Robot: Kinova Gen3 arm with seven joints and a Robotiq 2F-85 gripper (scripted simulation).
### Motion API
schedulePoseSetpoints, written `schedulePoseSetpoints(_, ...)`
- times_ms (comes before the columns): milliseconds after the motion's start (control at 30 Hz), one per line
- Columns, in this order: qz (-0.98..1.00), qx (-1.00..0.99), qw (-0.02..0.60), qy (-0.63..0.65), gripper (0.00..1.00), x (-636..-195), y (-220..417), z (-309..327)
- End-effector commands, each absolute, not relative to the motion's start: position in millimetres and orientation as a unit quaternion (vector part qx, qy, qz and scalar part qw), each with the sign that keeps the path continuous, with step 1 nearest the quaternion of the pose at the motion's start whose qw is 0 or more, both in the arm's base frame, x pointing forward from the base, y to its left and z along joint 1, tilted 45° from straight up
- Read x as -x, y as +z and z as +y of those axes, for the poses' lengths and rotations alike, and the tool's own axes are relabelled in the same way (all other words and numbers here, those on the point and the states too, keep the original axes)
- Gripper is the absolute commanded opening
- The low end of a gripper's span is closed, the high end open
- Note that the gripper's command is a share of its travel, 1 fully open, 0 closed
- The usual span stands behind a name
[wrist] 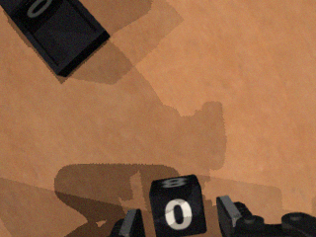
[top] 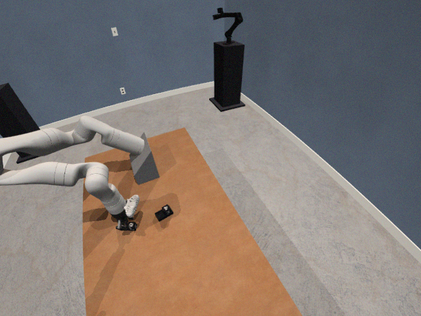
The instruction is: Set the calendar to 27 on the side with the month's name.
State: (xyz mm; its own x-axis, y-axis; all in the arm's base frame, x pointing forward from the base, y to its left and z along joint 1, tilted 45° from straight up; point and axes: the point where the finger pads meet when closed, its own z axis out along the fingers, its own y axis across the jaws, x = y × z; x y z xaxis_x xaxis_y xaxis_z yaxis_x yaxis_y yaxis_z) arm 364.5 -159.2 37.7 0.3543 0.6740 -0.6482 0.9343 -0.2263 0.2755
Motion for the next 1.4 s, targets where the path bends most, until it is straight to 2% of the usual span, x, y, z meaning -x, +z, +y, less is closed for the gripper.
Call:
schedulePoseSetpoints(0, 0.531, -0.757, 0.323, -0.202, 0.48, -364, 36, -161)
schedulePoseSetpoints(1367, 0.531, -0.757, 0.323, -0.202, 0.48, -365, 18, -179)
